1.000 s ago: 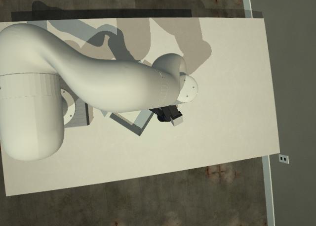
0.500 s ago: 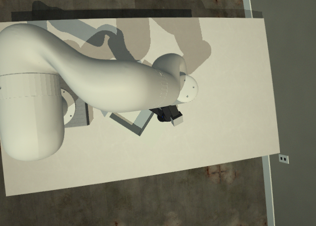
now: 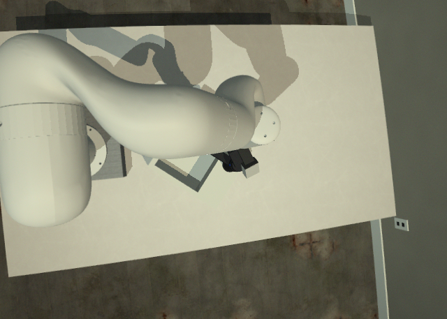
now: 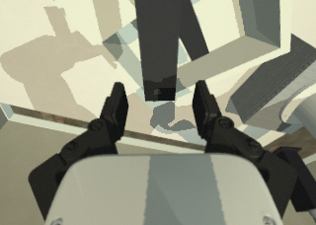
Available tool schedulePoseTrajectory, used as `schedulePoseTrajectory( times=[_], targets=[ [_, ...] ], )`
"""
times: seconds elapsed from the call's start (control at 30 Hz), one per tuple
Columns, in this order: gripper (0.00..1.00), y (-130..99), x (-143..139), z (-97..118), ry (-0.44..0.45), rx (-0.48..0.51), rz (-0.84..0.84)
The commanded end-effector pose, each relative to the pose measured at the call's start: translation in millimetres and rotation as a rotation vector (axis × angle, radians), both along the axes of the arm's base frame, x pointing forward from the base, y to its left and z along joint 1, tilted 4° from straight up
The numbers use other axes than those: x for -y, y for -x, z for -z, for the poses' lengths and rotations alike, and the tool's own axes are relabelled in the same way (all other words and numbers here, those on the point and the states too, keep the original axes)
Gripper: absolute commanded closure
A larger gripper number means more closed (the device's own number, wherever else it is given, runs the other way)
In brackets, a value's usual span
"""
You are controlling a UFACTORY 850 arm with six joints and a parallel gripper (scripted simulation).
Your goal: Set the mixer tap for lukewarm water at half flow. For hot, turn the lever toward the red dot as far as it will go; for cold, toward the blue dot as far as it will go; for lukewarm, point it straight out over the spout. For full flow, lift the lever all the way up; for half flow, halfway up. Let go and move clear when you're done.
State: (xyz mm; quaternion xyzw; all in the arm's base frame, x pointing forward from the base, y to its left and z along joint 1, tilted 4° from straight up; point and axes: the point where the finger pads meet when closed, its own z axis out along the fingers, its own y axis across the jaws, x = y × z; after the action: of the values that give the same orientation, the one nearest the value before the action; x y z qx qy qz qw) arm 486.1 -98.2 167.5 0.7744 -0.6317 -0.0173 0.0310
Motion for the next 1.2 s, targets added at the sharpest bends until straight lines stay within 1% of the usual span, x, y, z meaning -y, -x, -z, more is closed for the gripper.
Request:
schedulePoseTrajectory(
  times=[0.0,0.8,1.17],
  targets=[
    [0.28,-0.8,0.1,-0.8,0.0,0.002,0.0],
    [0.28,-0.6,0.2,3.1,0.0,0.002,0.0],
    [0.28,0.1,0.5,13.2,0.0,0.002,0.0]
  ],
)
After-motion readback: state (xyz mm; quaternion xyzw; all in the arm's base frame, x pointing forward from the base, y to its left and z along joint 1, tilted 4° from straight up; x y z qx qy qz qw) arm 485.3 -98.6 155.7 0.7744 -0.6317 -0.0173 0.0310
